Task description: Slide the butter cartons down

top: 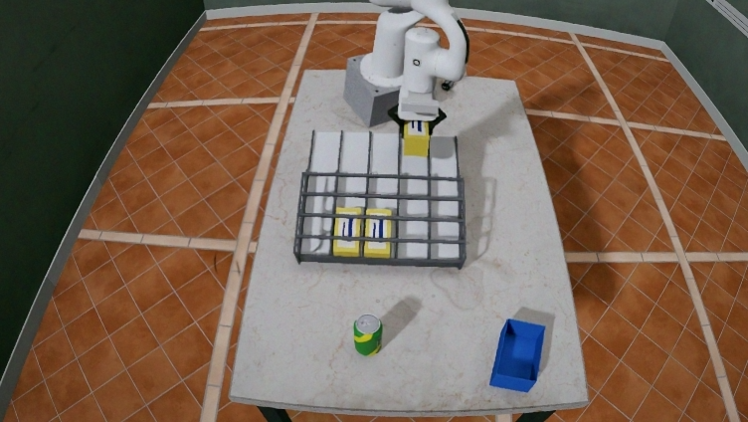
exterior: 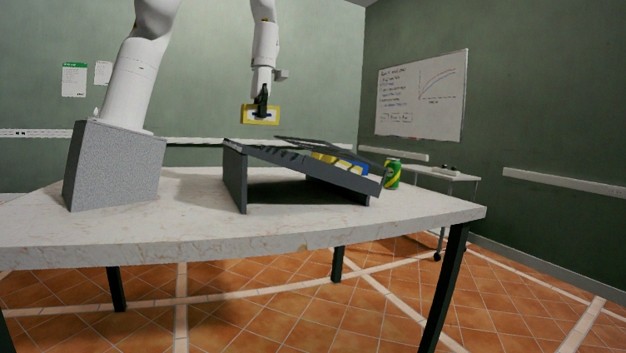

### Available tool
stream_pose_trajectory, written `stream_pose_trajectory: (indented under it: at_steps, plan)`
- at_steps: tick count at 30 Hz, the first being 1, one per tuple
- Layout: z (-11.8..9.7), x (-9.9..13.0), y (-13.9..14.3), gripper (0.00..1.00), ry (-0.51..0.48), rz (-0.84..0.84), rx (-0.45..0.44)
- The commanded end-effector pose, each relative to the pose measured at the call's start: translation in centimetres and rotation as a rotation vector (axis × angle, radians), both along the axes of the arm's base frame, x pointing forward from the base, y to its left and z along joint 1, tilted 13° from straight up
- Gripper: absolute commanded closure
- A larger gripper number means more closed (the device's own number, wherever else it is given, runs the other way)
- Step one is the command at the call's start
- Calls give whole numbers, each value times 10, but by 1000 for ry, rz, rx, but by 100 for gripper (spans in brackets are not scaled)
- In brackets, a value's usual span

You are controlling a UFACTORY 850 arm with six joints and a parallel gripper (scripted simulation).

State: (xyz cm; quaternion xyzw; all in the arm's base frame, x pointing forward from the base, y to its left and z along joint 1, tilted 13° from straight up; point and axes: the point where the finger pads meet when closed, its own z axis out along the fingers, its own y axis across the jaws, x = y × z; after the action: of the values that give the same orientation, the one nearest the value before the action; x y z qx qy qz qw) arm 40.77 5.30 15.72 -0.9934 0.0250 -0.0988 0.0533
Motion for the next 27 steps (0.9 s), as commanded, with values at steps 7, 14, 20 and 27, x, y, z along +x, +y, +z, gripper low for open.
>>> stream_pose_trajectory:
  at_steps: [7,14,20,27]
  plan:
    - [-9,3,1,100,97,12,6]
    - [-9,3,1,100,97,12,6]
    - [-9,3,1,100,194,22,11]
    - [-9,3,1,100,194,22,11]
